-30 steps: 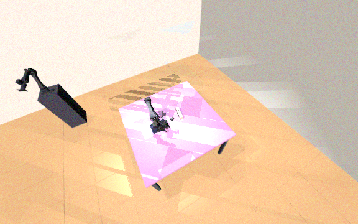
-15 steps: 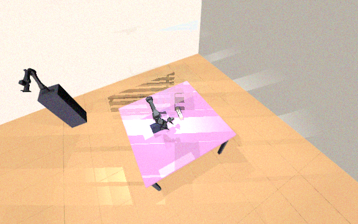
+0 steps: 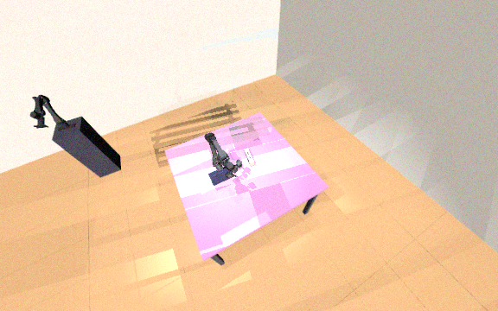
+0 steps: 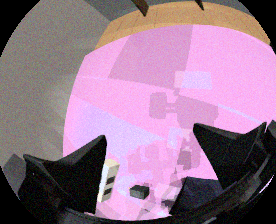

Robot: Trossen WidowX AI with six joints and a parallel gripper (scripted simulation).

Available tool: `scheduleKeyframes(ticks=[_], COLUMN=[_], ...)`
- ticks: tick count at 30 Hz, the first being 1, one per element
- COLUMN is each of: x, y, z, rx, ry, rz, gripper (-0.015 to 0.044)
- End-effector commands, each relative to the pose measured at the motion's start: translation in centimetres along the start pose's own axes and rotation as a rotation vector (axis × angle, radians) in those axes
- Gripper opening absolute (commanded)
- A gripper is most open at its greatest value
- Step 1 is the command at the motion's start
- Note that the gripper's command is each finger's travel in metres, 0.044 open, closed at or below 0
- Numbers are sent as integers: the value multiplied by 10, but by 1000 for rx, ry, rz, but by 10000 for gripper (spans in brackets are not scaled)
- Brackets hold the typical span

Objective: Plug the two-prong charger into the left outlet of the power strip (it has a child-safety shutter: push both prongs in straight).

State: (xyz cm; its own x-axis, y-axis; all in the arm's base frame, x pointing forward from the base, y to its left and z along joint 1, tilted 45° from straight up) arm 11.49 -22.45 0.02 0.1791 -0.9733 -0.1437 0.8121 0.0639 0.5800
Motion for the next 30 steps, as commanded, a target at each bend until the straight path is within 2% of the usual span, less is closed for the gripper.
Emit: scheduleKeyframes(ticks=[1, 30], x=[-7, -69], y=[13, 74], z=[-7, -41], rx=[-5, -5], ry=[51, 381], rz=[105, 726], gripper=[440, 440])
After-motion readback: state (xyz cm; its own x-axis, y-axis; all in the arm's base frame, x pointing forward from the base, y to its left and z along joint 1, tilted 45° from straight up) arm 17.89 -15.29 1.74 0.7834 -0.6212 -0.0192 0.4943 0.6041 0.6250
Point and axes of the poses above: the point midway between the two fingers, 35 mm back from their tips, its own z axis back along the fingers, its own y axis across the jaws, x = y × z, the point moved 4 cm from there along z, back along the fingers, and after that the axes turned 9 degrees about z, right-handed, at the moved point
